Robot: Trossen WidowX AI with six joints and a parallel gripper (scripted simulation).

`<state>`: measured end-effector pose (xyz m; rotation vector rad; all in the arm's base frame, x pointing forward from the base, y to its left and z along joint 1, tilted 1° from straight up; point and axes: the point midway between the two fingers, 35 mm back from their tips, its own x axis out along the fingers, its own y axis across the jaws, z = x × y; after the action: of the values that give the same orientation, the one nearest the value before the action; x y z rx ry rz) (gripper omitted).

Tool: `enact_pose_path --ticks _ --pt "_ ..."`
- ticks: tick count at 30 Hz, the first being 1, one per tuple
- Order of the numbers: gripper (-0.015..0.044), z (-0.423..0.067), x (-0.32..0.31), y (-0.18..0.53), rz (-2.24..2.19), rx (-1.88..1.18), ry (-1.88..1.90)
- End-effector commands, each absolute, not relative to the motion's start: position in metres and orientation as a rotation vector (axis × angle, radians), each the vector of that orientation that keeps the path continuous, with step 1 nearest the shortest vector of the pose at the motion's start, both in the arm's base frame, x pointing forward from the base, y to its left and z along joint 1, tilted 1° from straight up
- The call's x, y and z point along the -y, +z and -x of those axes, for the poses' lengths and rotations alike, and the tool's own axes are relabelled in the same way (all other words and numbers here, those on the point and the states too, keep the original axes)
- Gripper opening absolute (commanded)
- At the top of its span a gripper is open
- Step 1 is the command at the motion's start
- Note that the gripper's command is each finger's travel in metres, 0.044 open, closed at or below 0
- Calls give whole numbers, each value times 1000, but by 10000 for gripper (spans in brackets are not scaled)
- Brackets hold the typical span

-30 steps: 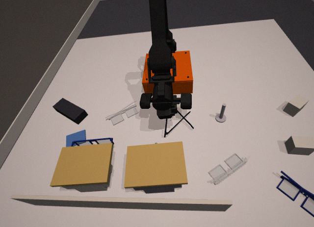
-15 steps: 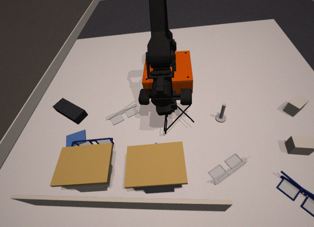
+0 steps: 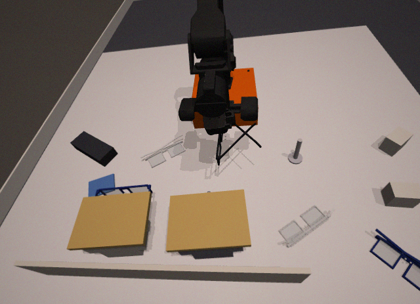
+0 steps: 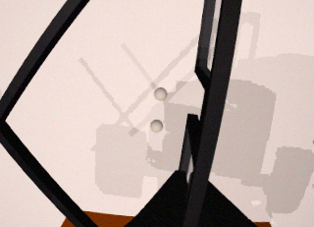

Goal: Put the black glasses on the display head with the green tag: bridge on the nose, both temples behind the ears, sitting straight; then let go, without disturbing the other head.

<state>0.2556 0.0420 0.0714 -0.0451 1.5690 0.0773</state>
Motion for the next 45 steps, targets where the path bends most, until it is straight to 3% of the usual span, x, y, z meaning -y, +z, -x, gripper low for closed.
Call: enact_pose_path --ticks 1,37,45 --pt "0 -256 -46 75 47 -1566 81" --pt "0 -206 -207 80 37 -1569 91" --pt "0 -202 -214 74 36 -1570 92"
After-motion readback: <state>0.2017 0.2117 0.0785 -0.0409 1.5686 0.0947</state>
